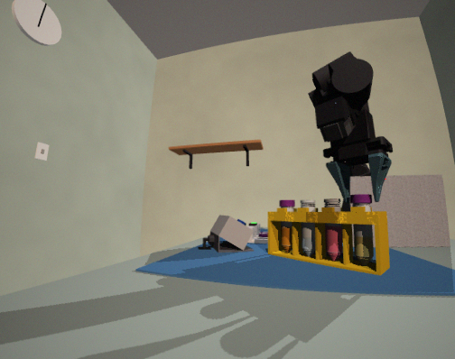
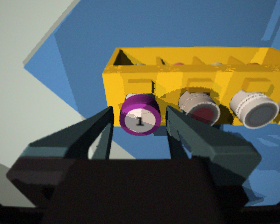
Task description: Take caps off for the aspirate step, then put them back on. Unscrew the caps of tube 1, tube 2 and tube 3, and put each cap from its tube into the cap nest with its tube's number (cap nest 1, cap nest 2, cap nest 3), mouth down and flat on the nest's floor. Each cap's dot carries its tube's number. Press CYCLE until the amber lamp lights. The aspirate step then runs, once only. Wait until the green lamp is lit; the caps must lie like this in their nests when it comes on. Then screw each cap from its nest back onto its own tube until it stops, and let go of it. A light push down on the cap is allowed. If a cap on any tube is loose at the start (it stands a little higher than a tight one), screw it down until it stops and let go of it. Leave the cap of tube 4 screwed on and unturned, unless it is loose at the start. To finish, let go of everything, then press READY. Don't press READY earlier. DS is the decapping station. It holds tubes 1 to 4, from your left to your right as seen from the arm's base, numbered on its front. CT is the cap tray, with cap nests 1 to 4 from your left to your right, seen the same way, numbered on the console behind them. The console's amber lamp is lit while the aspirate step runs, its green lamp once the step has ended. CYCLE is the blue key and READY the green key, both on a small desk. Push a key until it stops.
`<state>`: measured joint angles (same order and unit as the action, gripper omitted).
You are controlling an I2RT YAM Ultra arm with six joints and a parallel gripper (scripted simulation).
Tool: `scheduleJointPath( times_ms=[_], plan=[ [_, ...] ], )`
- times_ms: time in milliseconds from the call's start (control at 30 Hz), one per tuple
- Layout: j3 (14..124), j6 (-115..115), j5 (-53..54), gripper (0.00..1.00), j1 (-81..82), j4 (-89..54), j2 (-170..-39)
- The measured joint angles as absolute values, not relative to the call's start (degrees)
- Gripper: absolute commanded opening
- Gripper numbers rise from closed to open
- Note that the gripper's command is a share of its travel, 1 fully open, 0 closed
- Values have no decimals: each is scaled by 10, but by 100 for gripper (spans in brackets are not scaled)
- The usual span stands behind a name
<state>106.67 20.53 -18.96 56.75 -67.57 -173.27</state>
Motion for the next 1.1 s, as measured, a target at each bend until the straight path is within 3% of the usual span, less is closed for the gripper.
scheduleJointPath(
  times_ms=[800,833,1100],
  plan=[
    [1067,-197,-190,49,568,-676,-1733],
    [1067,-202,-190,0,568,-676,-1733],
    [1067,-220,-190,0,568,-676,-1733]
  ],
)
